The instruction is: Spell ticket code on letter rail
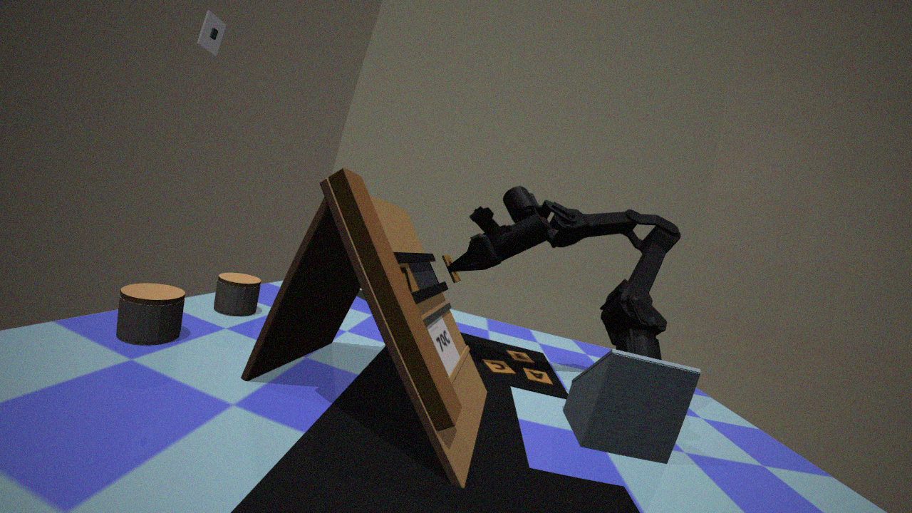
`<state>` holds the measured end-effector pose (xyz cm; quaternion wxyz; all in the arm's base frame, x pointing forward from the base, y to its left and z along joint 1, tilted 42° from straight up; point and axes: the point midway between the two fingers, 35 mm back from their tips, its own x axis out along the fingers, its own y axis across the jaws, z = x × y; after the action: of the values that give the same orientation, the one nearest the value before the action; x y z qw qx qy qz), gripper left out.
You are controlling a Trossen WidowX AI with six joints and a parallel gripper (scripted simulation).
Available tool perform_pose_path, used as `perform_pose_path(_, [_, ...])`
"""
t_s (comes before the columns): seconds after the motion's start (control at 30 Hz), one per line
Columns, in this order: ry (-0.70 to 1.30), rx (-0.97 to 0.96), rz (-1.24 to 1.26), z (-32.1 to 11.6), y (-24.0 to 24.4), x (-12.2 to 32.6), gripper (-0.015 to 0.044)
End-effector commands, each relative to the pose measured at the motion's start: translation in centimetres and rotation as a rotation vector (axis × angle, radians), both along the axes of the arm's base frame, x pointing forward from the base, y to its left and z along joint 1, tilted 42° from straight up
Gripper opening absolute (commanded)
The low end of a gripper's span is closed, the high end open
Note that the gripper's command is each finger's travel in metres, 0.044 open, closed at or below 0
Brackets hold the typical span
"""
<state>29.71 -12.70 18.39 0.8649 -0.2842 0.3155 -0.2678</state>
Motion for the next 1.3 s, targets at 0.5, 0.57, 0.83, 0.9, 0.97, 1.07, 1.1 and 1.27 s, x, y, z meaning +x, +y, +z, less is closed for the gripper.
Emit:
perform_pose_path(0.5, [0.006,-0.001,0.005,-0.42,-0.34,0.35,0.0000])
perform_pose_path(0.57, [0.006,-0.001,0.005,-0.39,-0.31,0.34,0.0000])
perform_pose_path(0.83, [0.006,-0.001,0.005,-0.58,-0.03,0.40,0.0000])
perform_pose_path(0.9, [0.006,-0.001,0.005,-0.65,0.03,0.43,0.0000])
perform_pose_path(0.97, [0.006,-0.001,0.005,-0.73,0.10,0.46,0.0000])
perform_pose_path(1.07, [0.006,-0.001,0.005,-0.84,0.19,0.50,0.0000])
perform_pose_path(1.1, [0.006,-0.001,0.005,-0.88,0.22,0.51,0.0000])
perform_pose_path(1.27, [0.006,-0.001,0.005,-1.07,0.37,0.58,0.0000])
